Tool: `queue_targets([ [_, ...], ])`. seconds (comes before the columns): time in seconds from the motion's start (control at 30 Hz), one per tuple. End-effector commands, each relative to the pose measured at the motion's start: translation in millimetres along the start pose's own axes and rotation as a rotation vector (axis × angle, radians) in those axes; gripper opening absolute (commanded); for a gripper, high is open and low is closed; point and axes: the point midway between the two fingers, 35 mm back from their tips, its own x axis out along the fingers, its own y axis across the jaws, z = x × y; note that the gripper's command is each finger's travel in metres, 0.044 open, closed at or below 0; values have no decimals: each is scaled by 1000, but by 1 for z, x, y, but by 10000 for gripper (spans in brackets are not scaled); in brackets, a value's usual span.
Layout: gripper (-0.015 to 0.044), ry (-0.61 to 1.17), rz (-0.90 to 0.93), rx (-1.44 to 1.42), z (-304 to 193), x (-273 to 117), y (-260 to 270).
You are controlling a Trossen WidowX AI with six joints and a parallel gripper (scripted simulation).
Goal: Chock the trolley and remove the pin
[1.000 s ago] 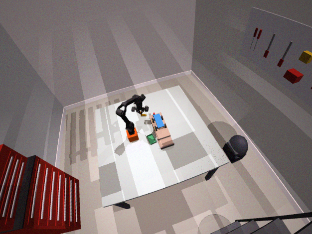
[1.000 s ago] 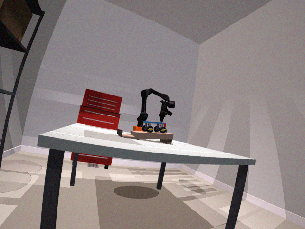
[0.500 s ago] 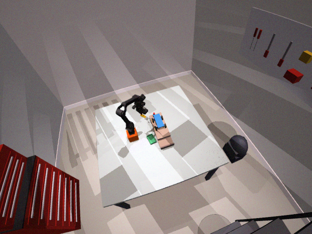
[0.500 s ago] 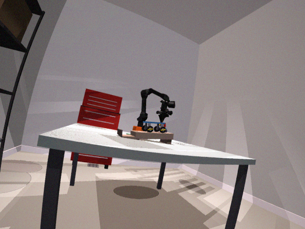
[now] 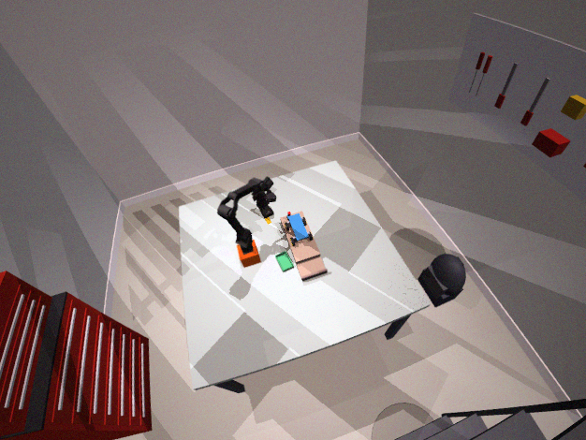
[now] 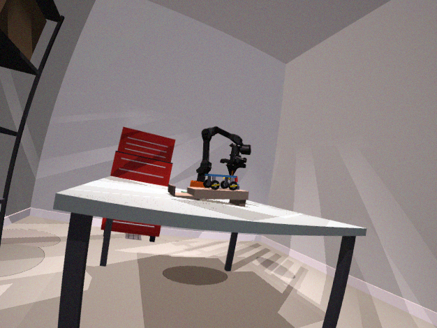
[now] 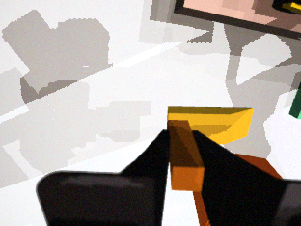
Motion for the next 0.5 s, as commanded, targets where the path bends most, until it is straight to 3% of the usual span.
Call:
queue_targets([
  [0.0, 0, -4, -4, 112, 0, 0, -1],
  [0.47, 0, -4, -4, 586, 0, 0, -1],
])
